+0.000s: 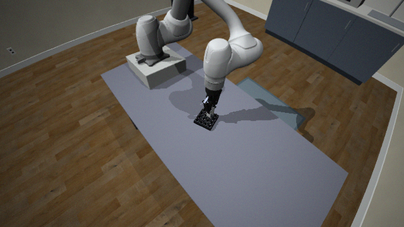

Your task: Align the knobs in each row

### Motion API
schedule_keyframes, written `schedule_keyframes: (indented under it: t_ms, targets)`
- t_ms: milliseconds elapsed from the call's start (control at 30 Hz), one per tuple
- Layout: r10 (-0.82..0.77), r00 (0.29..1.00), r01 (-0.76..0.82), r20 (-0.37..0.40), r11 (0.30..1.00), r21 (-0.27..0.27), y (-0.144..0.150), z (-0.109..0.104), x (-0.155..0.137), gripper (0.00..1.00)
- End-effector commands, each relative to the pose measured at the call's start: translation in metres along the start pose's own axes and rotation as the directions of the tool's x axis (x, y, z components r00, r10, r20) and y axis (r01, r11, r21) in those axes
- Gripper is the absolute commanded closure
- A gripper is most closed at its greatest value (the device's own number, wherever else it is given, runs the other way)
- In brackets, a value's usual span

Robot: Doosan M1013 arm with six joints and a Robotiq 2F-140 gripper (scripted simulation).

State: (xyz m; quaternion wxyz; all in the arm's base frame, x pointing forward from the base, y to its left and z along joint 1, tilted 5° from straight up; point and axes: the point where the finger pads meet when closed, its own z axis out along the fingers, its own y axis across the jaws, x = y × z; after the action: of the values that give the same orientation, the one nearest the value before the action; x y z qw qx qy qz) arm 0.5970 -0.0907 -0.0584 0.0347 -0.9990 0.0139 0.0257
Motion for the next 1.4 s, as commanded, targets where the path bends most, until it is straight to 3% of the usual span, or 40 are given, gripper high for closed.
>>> schedule_keyframes:
  t_ms: [0,233,733,967,1367]
  targets:
    - [0.000,1.000,0.000,0.000,1.000,0.000,0.000,-0.006,0.000,0.88]
    - [0.000,1.000,0.000,0.000,1.000,0.000,0.000,-0.019,0.000,0.88]
    - [-0.003,1.000,0.003,0.000,1.000,0.000,0.000,-0.020,0.000,0.88]
    - [-0.245,0.969,0.245,0.000,0.969,0.000,-0.031,-0.038,0.018,0.88]
    - [-0.254,0.967,0.254,0.000,0.967,0.000,-0.033,-0.039,0.018,0.88]
